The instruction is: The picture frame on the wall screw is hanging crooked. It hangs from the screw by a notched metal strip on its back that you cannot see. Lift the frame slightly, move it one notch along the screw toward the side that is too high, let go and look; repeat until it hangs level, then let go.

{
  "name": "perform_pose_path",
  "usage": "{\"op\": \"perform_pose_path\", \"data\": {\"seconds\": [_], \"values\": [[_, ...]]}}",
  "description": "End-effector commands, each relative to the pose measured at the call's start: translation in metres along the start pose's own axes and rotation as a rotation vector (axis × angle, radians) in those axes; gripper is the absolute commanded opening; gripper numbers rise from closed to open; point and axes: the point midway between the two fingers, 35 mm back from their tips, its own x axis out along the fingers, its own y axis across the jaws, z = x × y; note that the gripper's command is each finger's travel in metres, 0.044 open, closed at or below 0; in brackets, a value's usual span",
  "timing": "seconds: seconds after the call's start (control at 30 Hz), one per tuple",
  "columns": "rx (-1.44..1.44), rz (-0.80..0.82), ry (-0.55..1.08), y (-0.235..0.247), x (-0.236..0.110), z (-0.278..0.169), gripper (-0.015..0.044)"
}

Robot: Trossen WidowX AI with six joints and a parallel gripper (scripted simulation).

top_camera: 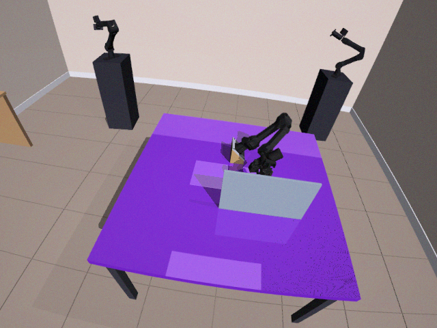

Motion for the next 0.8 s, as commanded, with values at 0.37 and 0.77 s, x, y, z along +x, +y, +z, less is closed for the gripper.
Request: {"op": "perform_pose_path", "data": {"seconds": [0.37, 0.77], "values": [[0.086, 0.002, 0.001, -0.0016, 0.0, 0.0002, 0.0], [0.072, 0.001, 0.0, -0.0013, 0.0, 0.0002, 0.026]]}}
